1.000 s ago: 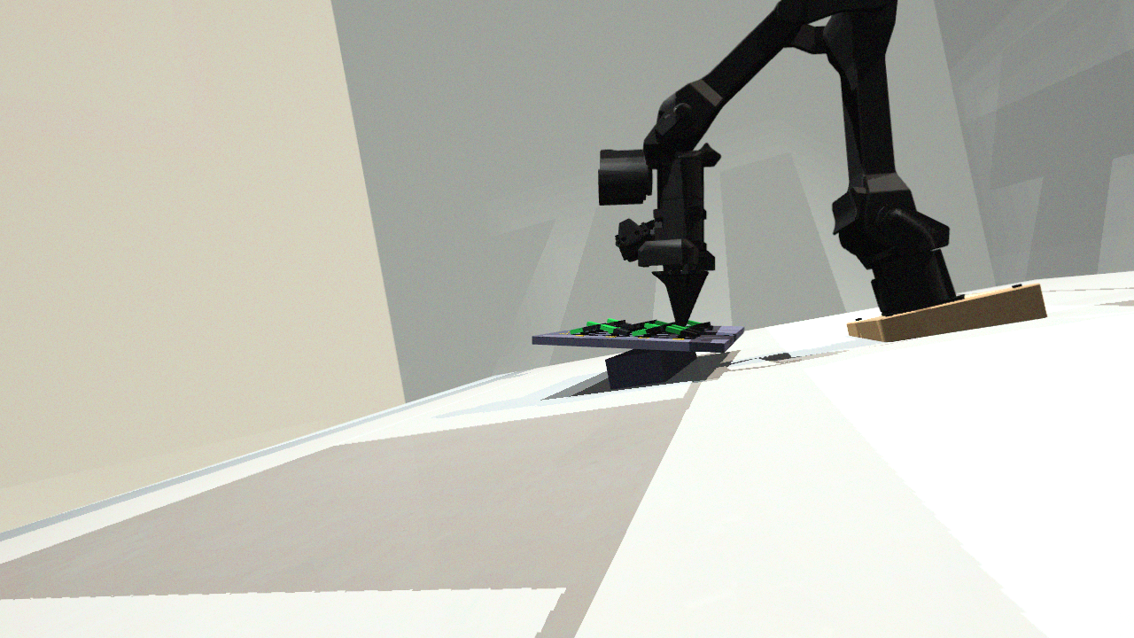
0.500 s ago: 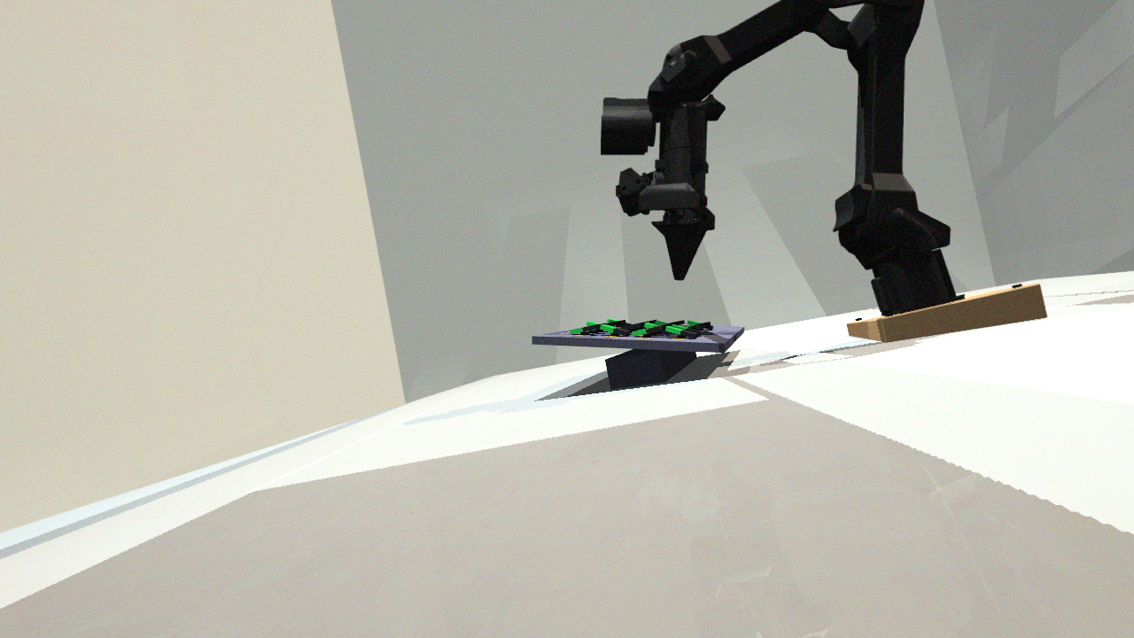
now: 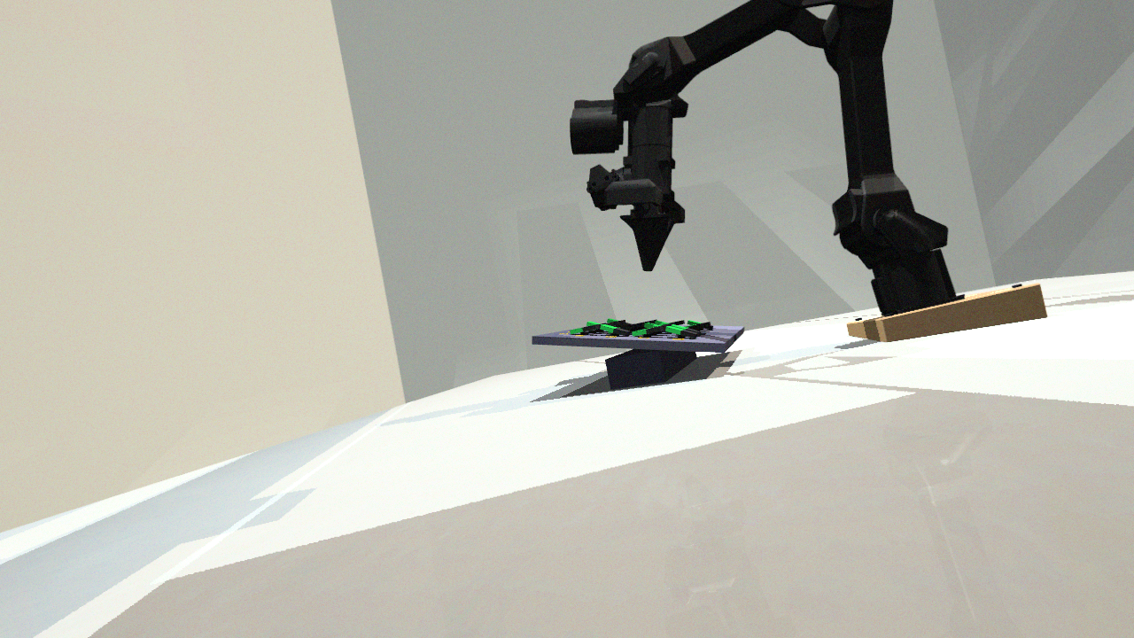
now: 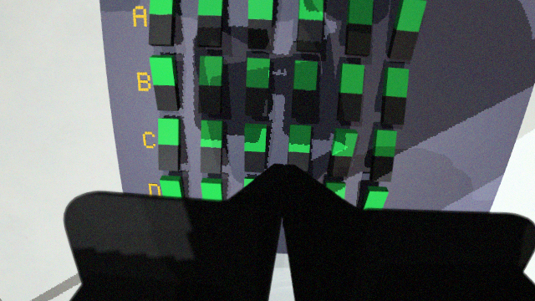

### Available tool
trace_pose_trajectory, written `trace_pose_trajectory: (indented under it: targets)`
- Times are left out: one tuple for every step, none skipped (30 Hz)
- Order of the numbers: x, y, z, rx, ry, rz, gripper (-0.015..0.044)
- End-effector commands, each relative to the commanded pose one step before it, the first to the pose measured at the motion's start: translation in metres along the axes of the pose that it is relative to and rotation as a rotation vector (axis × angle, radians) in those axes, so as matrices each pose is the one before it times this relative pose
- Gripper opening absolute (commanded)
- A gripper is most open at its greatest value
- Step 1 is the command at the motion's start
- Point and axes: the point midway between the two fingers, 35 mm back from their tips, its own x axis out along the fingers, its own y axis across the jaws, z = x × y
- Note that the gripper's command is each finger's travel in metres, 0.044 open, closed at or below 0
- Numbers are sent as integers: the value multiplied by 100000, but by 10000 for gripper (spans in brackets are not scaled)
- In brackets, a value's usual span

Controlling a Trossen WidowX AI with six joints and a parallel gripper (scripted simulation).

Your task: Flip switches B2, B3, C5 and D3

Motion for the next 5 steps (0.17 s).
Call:
trace_pose_trajectory:
  targets:
    - [131,15,196,-671,918,341,0]
    - [0,0,0,0,0,0,0]
    - [0,0,0,0,0,0,0]
    - [0,0,0,0,0,0,0]
    - [0,0,0,0,0,0,0]
